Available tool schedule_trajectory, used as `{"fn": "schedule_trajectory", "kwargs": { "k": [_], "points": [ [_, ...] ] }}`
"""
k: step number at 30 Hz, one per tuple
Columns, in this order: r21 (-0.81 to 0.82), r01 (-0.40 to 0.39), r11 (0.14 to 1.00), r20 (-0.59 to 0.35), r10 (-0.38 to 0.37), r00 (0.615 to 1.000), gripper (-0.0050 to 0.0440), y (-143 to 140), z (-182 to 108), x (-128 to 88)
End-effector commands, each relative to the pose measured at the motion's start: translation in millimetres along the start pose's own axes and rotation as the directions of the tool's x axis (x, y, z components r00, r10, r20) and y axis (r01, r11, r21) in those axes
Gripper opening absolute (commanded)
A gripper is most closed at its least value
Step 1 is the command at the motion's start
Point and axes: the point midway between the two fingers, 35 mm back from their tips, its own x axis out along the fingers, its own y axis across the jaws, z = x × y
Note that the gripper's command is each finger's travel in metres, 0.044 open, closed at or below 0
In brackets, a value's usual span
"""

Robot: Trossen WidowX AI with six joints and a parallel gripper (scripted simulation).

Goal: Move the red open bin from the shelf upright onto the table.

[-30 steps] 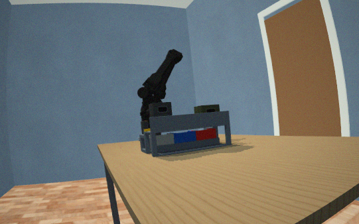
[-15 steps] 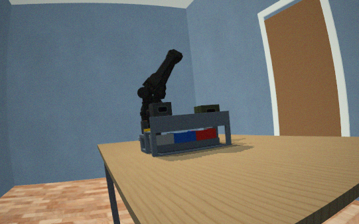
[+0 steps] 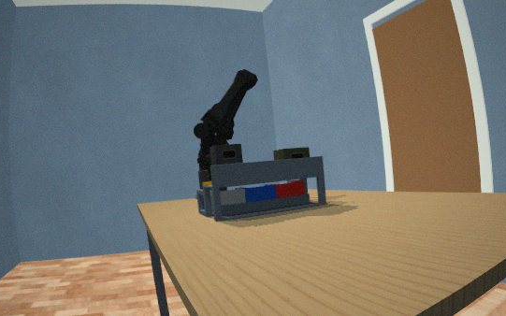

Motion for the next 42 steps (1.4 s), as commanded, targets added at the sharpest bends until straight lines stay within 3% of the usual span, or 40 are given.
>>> {"fn": "schedule_trajectory", "kwargs": {
  "k": [1, 42],
  "points": [
    [-0.013, 0.039, 0.999, -0.029, -0.039, 0.999, 0.0000, -11.5, -4.2, -11.2],
    [-0.013, 0.039, 0.999, -0.029, -0.039, 0.999, 0.0000, -11.4, -4.2, -11.1]
  ]
}}
